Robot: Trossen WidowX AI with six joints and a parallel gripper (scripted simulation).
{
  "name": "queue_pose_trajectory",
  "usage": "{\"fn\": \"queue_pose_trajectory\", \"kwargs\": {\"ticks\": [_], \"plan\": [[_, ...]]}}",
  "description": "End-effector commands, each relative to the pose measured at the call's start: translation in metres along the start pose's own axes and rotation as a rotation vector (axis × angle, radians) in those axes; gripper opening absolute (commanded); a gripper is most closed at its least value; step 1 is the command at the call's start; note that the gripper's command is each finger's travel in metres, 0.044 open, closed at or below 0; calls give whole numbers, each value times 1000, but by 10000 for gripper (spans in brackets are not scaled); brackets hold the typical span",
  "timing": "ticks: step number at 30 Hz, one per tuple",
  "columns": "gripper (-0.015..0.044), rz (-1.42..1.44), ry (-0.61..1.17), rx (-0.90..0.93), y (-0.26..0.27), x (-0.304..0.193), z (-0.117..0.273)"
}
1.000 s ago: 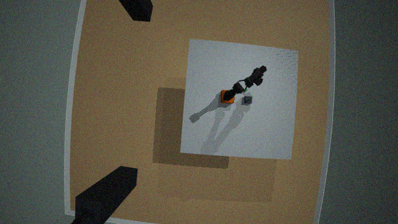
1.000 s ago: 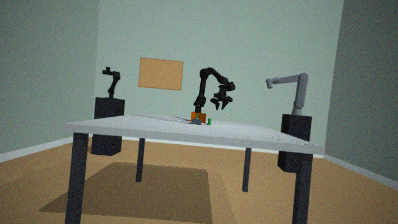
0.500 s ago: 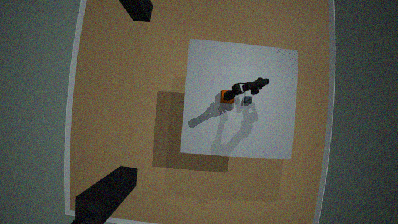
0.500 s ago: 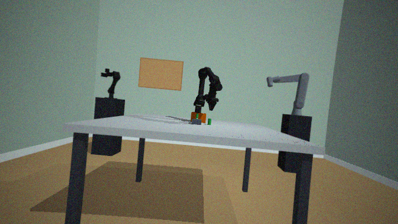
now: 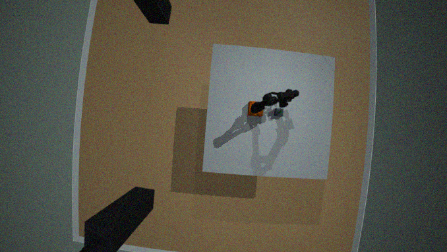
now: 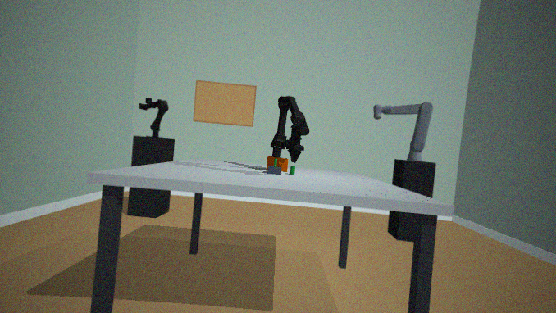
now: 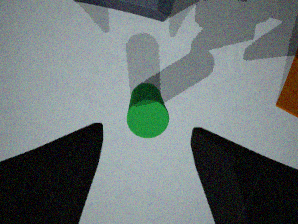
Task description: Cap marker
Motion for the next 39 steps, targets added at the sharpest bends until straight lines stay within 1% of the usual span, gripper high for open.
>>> {"fn": "queue_pose_trajectory", "kwargs": {"ticks": [1,34,38,39], "plan": [[236,-4,5,-1,0,-1,-6],[236,-4,5,-1,-1,-1,-57],[131,-4,5,-1,-1,-1,-57],[124,-4,5,-1,-1,-1,-57]]}}
Point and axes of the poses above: the point midway between the two fingers, 35 mm back from their tips, its own z axis back along the fingers, its own y axis across the jaws, x = y × z, the point moved 4 cm from there along z, back along the fingers, and after that the axes turned 14 degrees about z, right-handed, at the moved point
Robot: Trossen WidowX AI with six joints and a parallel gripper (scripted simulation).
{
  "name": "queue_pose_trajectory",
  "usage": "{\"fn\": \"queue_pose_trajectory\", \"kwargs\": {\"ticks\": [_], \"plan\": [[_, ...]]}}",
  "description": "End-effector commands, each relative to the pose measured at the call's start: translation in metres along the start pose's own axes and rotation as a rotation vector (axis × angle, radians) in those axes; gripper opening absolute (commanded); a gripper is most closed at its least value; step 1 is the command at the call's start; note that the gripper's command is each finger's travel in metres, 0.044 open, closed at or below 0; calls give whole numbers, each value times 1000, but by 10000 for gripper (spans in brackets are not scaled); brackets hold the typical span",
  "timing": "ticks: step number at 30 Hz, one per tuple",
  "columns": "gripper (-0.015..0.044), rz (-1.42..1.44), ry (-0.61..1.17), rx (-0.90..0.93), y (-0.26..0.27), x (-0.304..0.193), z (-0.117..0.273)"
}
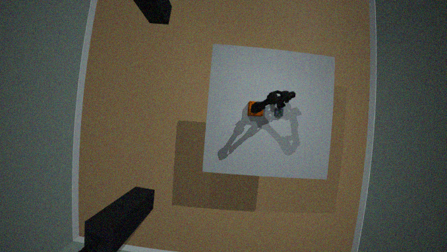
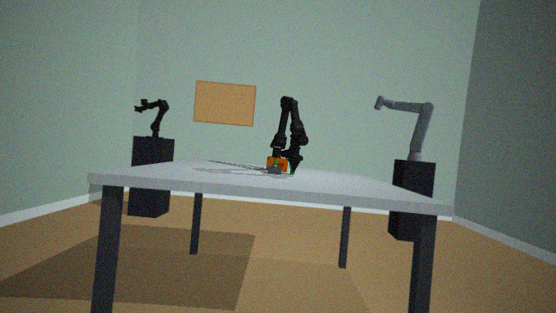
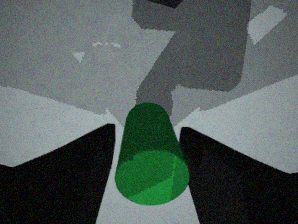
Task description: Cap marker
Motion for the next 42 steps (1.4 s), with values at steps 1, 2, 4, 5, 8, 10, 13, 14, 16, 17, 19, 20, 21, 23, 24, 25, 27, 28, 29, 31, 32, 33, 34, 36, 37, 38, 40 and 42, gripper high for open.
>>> {"fn": "queue_pose_trajectory", "kwargs": {"ticks": [1,2,4,5,8,10,13,14,16,17,19,20,21,23,24,25,27,28,29,31,32,33,34,36,37,38,40,42], "plan": [[118,-4,5,0,0,-1,-1],[111,-4,5,0,0,-1,-1],[98,-4,5,0,0,-1,-1],[91,-4,5,0,0,-1,-1],[71,-4,5,0,0,-1,-1],[18,-4,5,0,0,-1,1],[0,-4,5,0,1,0,8],[0,-4,5,0,1,0,11],[0,-4,5,0,2,0,16],[0,-4,5,0,2,0,19],[0,-4,5,0,2,0,25],[0,-4,5,0,2,0,27],[0,-4,5,0,2,0,30],[0,-4,5,0,2,0,36],[0,-4,5,0,2,0,38],[0,-4,5,0,2,0,41],[0,-4,5,0,1,0,47],[0,-4,5,0,1,1,50],[0,-4,5,0,1,1,53],[0,-4,5,0,0,1,58],[0,-4,5,0,0,1,59],[0,-4,5,0,0,1,60],[0,-4,5,0,0,1,60],[0,-4,4,0,1,5,61],[0,-4,4,0,1,7,63],[0,-4,4,1,2,10,64],[0,-4,3,1,3,15,66],[0,-4,3,1,3,21,68]]}}
Point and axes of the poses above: the point midway between the two fingers, 35 mm back from their tips, its own z axis back along the fingers, its own y axis across the jaws, x = y × z, the point moved 4 cm from there along z, back along the fingers, and after that the axes turned 14 degrees about z, right-handed, at the moved point
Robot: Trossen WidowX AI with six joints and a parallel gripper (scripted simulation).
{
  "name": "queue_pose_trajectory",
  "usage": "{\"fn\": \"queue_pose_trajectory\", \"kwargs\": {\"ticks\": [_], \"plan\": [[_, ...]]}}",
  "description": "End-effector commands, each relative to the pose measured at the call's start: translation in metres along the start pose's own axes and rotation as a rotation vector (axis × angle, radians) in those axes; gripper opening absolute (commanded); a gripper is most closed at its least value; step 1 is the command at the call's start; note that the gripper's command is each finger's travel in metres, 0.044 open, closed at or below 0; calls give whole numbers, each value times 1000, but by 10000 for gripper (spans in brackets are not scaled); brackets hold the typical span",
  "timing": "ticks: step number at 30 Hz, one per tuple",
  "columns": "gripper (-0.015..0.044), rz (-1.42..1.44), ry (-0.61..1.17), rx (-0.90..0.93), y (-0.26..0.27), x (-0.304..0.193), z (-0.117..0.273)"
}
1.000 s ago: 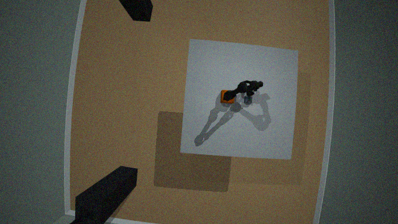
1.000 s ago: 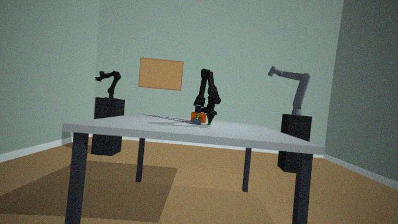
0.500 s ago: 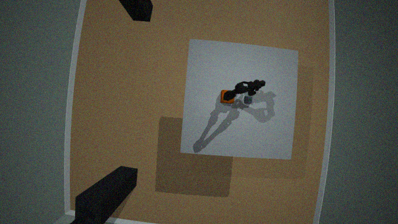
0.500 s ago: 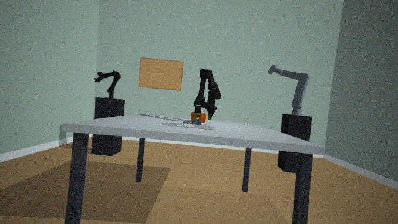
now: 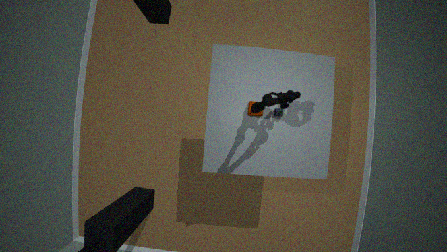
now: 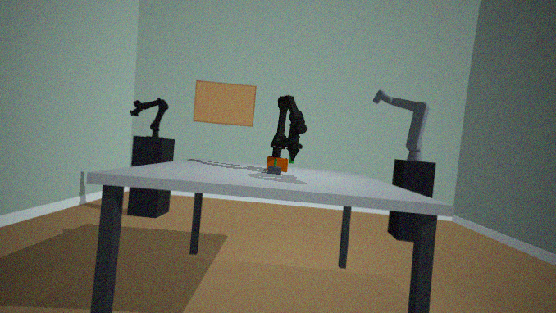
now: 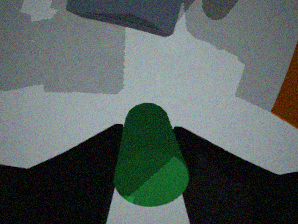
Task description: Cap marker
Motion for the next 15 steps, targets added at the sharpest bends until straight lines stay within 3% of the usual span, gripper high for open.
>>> {"fn": "queue_pose_trajectory", "kwargs": {"ticks": [1,15], "plan": [[0,2,3,1,1,10,5],[0,2,-1,1,2,49,23]]}}
Point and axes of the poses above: the point midway between the two fingers, 35 mm back from their tips, its own z axis back along the fingers, its own y axis across the jaws, x = y × z, the point moved 4 cm from there along z, back along the fingers, and after that the axes turned 14 degrees about z, right-handed, at the moved point
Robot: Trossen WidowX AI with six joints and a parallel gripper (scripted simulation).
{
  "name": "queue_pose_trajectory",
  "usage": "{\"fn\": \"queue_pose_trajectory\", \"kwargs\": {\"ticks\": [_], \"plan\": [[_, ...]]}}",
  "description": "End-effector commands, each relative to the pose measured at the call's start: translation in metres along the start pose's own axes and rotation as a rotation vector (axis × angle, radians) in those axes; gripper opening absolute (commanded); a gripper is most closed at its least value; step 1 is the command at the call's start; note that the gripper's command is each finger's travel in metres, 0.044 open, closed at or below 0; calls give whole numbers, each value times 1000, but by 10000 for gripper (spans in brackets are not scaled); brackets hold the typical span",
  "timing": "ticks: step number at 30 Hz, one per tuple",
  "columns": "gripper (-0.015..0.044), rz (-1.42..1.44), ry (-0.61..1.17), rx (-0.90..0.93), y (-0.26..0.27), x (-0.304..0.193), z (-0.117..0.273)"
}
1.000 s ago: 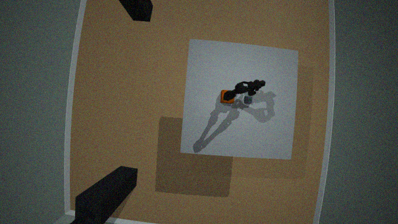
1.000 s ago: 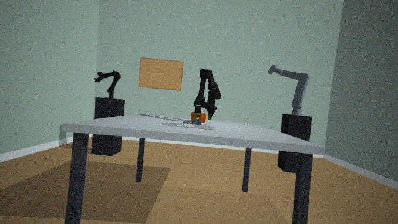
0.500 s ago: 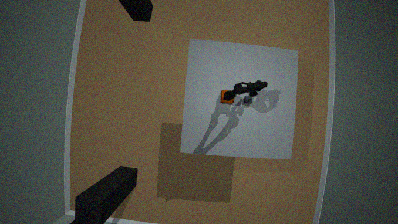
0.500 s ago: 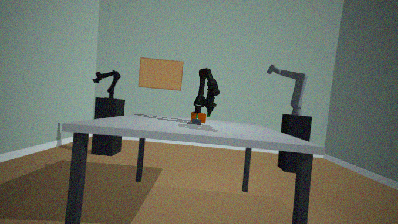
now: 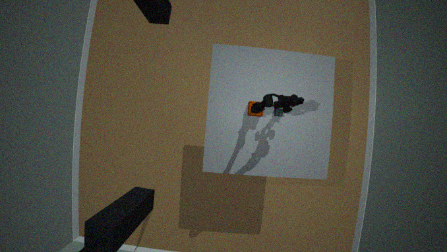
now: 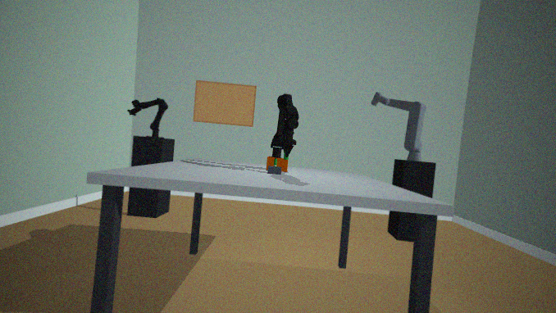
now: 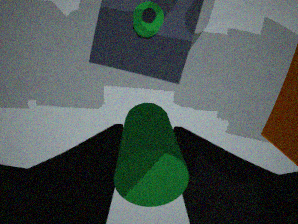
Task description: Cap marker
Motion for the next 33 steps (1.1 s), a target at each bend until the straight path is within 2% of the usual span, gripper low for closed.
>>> {"fn": "queue_pose_trajectory", "kwargs": {"ticks": [1,18,33], "plan": [[0,2,0,-1,-1,11,5],[0,2,-2,-2,-11,57,26],[0,2,-2,-2,-11,60,16]]}}
Point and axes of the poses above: the point midway between the two fingers, 35 mm back from their tips, its own z axis back along the fingers, its own y axis across the jaws, x = y × z, the point moved 4 cm from there along z, back along the fingers, and after that the axes turned 14 degrees about z, right-handed, at the moved point
